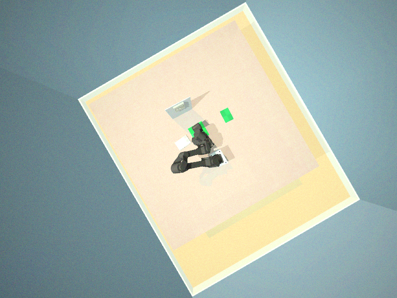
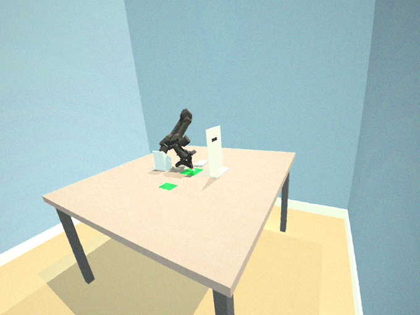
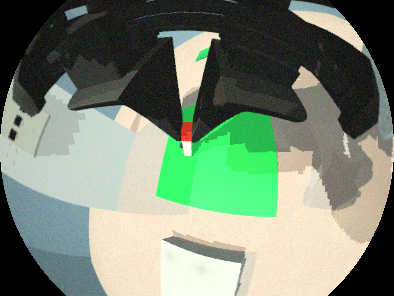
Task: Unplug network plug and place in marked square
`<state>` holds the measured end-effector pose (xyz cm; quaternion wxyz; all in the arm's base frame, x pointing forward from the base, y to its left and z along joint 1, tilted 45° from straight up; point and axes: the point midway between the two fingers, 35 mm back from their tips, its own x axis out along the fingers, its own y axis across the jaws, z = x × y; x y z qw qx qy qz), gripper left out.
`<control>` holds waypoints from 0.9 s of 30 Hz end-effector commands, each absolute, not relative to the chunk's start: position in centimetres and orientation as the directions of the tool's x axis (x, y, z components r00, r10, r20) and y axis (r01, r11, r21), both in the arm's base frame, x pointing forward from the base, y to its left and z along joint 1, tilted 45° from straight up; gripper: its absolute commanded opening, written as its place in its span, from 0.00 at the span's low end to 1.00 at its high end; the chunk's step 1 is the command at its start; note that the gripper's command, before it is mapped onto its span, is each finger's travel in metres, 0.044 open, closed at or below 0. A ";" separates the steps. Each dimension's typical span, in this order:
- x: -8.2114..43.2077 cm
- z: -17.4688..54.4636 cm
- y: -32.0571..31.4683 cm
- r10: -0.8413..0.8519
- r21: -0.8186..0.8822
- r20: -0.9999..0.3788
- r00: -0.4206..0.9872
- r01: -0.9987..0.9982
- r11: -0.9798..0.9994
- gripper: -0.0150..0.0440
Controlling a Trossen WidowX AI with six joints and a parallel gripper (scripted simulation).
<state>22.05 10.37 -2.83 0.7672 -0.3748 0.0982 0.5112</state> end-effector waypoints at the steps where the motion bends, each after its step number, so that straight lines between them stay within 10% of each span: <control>1: 22.0 -3.0 10.5 0.709 -0.466 -0.539 0.454 -0.862 0.198 0.25; 14: 22.1 -2.8 10.7 0.711 -0.474 -0.534 0.458 -0.858 0.196 0.25; 20: 22.1 -2.8 10.7 0.711 -0.474 -0.534 0.458 -0.858 0.196 0.52; 27: 22.1 -2.8 10.6 0.711 -0.474 -0.535 0.457 -0.858 0.196 0.52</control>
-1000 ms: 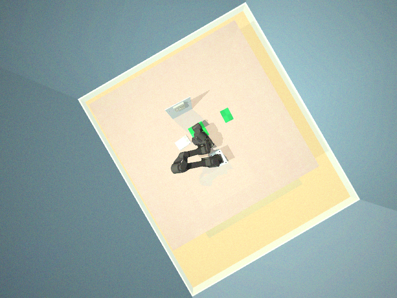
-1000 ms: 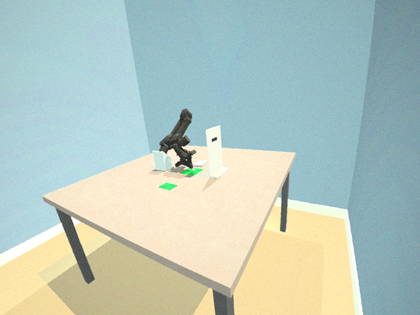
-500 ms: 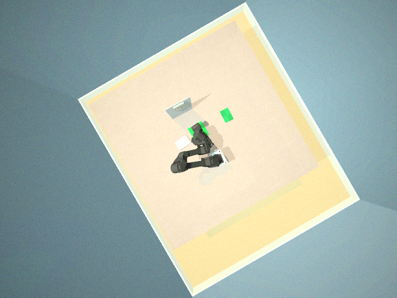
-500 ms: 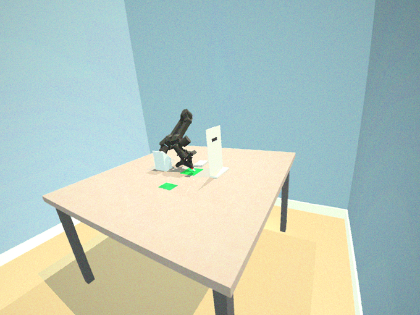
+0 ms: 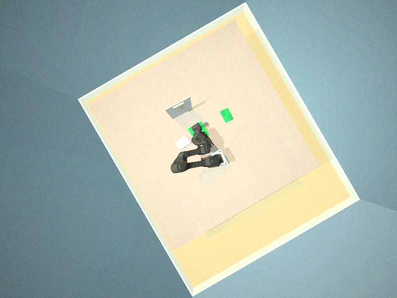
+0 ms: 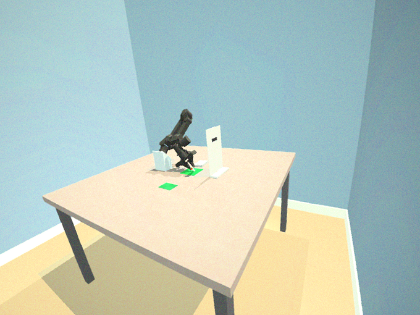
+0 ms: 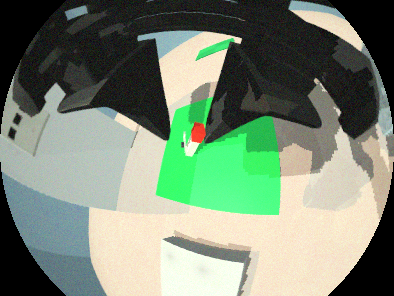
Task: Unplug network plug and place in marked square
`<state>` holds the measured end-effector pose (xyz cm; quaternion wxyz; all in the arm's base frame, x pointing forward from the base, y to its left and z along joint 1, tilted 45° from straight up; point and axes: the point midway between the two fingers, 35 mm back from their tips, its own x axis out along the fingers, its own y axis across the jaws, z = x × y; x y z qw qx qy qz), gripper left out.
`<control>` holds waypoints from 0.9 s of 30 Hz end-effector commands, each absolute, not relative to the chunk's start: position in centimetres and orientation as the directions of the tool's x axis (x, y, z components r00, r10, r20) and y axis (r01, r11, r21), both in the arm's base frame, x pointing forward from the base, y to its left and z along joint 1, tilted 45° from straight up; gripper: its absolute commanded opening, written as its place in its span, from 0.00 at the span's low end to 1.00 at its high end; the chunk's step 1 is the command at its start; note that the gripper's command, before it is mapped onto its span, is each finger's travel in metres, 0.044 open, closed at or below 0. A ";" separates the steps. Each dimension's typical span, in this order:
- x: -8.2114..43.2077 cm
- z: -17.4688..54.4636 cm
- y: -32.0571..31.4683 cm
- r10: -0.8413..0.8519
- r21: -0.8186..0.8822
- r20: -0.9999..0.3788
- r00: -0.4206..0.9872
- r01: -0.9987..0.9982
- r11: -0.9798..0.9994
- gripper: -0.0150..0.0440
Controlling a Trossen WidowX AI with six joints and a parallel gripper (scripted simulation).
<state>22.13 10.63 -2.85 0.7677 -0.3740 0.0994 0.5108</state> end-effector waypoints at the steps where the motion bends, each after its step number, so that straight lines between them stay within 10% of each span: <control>1: 22.1 -2.8 10.5 0.710 -0.474 -0.535 0.457 -0.859 0.196 0.52; 27: 21.3 -2.2 9.2 0.707 -0.469 -0.543 0.453 -0.862 0.192 0.52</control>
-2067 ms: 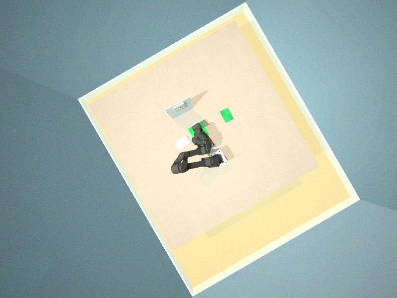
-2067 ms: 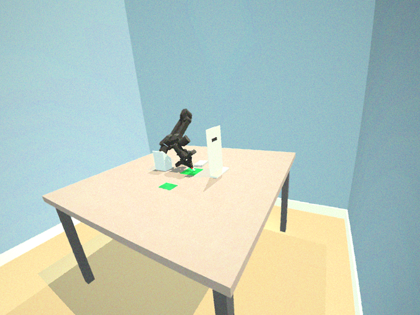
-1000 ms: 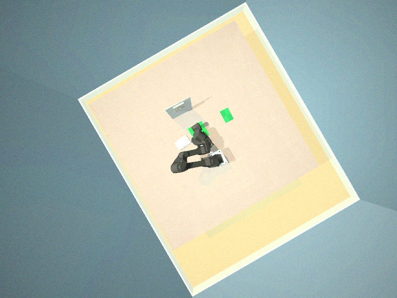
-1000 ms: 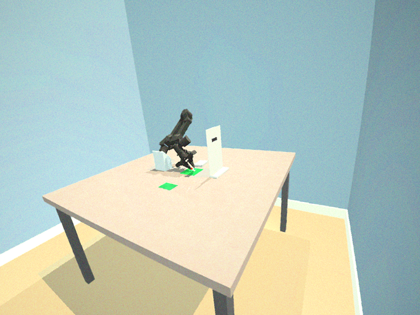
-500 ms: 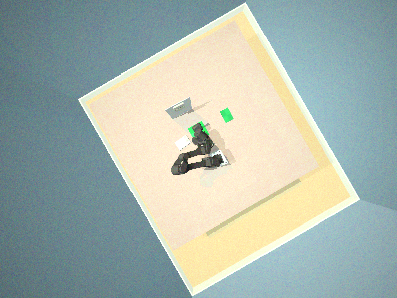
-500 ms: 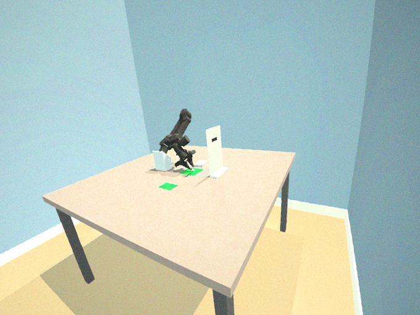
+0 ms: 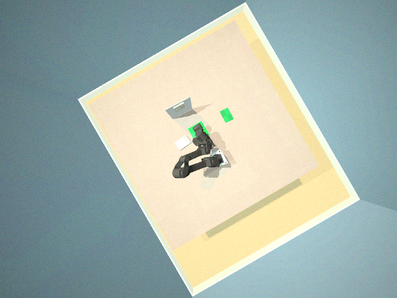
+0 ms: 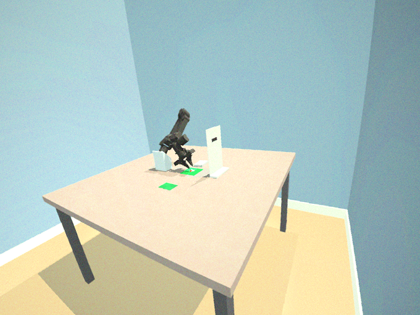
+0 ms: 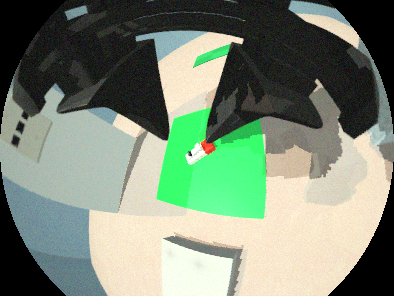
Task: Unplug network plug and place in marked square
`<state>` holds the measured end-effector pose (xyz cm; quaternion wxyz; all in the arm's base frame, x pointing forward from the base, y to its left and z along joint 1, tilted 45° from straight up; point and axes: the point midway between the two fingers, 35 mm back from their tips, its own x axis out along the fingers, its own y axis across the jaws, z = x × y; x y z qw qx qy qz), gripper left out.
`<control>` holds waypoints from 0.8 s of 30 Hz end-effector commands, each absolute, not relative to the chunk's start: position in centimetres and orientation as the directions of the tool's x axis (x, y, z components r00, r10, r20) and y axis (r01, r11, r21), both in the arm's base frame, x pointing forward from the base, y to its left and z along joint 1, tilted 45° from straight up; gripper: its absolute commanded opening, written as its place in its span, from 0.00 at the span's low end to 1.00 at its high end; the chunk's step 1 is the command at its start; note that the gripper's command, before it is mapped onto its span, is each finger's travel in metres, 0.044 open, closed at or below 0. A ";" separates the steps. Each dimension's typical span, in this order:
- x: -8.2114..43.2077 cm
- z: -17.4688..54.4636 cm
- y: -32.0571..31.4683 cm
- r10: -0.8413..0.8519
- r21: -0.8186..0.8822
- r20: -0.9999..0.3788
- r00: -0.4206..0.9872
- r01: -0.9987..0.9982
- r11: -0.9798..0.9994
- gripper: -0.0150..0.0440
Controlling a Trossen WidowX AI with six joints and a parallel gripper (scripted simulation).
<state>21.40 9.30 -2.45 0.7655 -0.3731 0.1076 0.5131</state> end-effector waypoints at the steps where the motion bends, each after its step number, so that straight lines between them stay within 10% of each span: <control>1: 21.3 -2.1 9.1 0.707 -0.469 -0.543 0.453 -0.862 0.192 0.52; 24: 21.1 -1.6 8.0 0.704 -0.466 -0.549 0.450 -0.864 0.189 0.52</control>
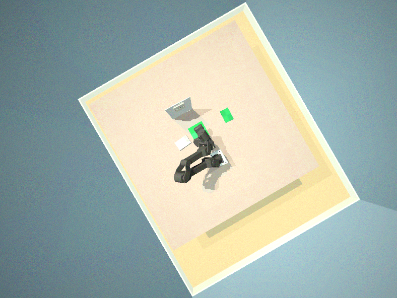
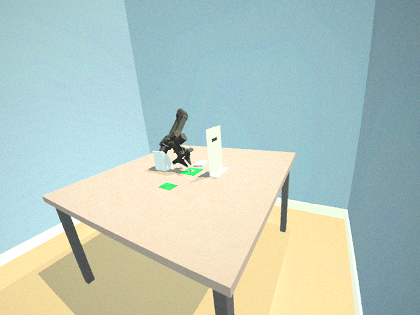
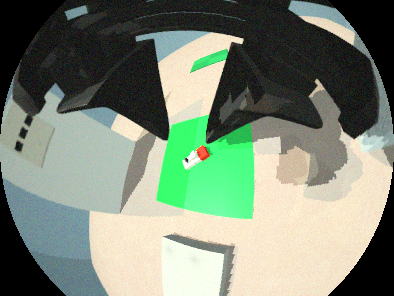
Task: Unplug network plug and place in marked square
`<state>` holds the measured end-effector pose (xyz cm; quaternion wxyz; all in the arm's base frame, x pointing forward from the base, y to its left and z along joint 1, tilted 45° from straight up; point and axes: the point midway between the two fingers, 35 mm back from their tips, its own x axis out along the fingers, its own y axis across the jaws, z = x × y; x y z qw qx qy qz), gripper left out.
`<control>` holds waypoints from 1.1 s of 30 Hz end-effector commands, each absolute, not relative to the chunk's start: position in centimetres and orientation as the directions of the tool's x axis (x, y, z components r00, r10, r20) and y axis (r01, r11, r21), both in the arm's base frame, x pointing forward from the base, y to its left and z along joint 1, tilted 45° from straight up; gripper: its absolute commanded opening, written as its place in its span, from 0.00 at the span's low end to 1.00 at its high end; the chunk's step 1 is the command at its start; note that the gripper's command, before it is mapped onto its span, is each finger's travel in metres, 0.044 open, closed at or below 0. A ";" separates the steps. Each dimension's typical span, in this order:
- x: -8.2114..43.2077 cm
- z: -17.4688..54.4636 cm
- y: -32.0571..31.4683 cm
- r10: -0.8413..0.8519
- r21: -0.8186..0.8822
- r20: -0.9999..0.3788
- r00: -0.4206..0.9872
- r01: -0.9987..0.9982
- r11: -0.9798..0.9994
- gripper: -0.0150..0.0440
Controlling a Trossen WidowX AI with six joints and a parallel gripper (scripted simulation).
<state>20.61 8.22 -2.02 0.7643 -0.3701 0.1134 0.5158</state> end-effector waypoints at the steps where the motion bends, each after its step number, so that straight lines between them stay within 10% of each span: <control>1: 21.1 -1.6 7.9 0.704 -0.466 -0.550 0.450 -0.864 0.189 0.52; 33: 21.7 -0.5 5.9 0.698 -0.462 -0.562 0.443 -0.869 0.179 0.52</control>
